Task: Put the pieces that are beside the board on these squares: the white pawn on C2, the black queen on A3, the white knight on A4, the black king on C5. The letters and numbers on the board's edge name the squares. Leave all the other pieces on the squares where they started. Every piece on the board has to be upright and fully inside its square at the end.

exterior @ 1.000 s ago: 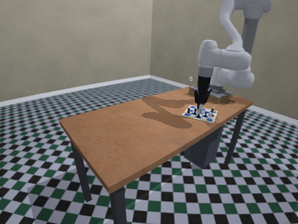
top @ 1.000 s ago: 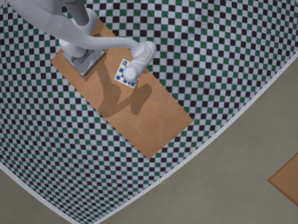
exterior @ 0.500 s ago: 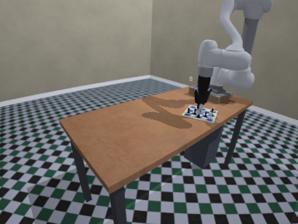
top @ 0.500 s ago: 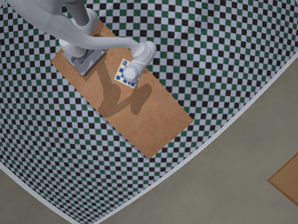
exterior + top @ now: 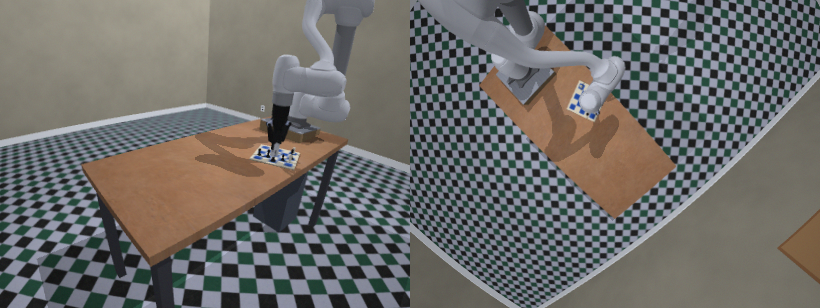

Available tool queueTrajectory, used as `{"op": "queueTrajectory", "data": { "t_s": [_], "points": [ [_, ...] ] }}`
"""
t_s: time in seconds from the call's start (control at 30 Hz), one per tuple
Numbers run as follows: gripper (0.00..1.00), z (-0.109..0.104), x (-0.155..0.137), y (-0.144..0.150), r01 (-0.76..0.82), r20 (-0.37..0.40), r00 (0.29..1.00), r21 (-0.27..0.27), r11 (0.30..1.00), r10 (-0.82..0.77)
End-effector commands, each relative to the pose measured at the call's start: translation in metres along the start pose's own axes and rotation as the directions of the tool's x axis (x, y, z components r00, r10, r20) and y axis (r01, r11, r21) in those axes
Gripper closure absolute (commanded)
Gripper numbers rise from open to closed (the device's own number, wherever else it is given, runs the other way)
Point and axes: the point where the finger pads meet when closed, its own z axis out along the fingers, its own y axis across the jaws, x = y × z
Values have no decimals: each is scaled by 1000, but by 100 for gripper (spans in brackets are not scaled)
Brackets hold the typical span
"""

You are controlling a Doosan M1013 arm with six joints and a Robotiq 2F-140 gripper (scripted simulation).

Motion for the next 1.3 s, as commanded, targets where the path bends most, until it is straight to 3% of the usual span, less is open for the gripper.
{"op": "queueTrajectory", "data": {
  "t_s": [0.0,0.23,0.27,0.77,1.13,1.27],
  "points": [
    [90,0,0,0,0,0,1000,0,1000,0],
    [80,0,0,0,0,0,1000,0,1000,0],
    [75,0,0,0,0,0,1000,0,1000,0],
    [75,-3,0,0,0,0,1000,0,1000,0],
    [75,-37,0,0,0,0,1000,0,1000,0],
    [75,-59,0,0,0,0,1000,0,1000,0]
  ]
}}
